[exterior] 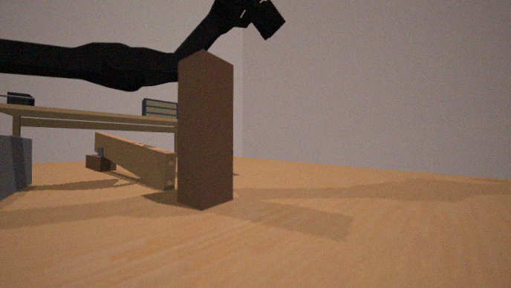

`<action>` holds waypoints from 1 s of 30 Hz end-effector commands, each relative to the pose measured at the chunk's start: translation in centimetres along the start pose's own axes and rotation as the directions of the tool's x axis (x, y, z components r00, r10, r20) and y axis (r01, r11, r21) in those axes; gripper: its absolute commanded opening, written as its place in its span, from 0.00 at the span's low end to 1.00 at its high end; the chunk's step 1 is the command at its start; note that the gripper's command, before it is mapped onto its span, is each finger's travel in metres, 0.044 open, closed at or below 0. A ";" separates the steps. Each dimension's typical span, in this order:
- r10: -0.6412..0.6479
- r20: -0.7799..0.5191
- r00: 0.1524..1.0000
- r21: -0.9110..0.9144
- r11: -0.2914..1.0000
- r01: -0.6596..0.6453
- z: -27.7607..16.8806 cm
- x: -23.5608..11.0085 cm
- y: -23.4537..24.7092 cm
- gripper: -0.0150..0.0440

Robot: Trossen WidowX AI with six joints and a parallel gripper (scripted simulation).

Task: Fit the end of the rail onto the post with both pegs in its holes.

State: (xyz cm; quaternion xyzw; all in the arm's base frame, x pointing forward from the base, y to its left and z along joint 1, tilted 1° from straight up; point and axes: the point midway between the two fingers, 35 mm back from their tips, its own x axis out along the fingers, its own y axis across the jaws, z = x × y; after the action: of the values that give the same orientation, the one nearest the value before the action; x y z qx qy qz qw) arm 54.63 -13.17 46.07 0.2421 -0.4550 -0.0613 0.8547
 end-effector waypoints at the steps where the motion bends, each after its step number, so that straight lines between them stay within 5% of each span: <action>1: 0.001 0.005 1.000 -0.001 1.000 -0.001 0.3 0.1 -0.1 0.98; 16: 0.144 0.316 0.938 -0.138 0.985 -0.105 20.8 2.3 1.5 1.00; 30: 0.394 0.582 0.711 -0.379 0.905 -0.191 40.6 -3.1 7.6 1.00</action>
State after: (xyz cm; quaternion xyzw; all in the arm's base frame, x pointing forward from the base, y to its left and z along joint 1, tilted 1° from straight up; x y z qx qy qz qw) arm 24.57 -21.83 64.45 0.0455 -0.7061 -0.0831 0.7018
